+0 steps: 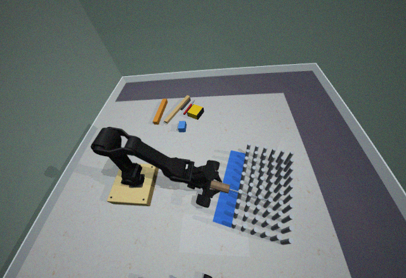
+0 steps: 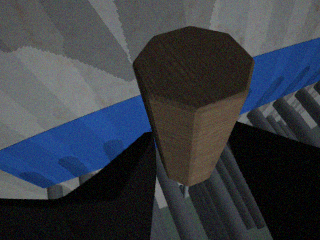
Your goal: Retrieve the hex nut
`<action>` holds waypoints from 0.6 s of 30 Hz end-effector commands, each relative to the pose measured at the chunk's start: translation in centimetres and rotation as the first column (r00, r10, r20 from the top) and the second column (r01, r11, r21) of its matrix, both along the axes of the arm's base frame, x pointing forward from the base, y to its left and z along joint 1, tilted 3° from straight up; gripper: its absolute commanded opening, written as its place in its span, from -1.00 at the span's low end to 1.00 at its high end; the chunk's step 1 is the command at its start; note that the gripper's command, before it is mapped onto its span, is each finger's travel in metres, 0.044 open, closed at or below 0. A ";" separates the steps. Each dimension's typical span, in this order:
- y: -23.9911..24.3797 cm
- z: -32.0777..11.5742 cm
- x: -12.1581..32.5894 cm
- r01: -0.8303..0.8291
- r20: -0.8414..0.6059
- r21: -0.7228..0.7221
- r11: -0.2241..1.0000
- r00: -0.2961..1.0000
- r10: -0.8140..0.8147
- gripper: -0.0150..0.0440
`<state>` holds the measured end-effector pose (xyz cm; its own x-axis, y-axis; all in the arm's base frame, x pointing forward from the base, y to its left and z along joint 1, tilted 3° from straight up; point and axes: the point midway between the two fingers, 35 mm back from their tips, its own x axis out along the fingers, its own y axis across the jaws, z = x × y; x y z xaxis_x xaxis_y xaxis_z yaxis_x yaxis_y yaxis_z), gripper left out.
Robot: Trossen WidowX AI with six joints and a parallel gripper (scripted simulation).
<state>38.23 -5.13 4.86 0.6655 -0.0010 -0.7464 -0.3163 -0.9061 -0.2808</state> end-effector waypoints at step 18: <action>-0.1 -0.4 0.6 -0.006 0.014 -0.006 1.000 1.000 0.006 -0.49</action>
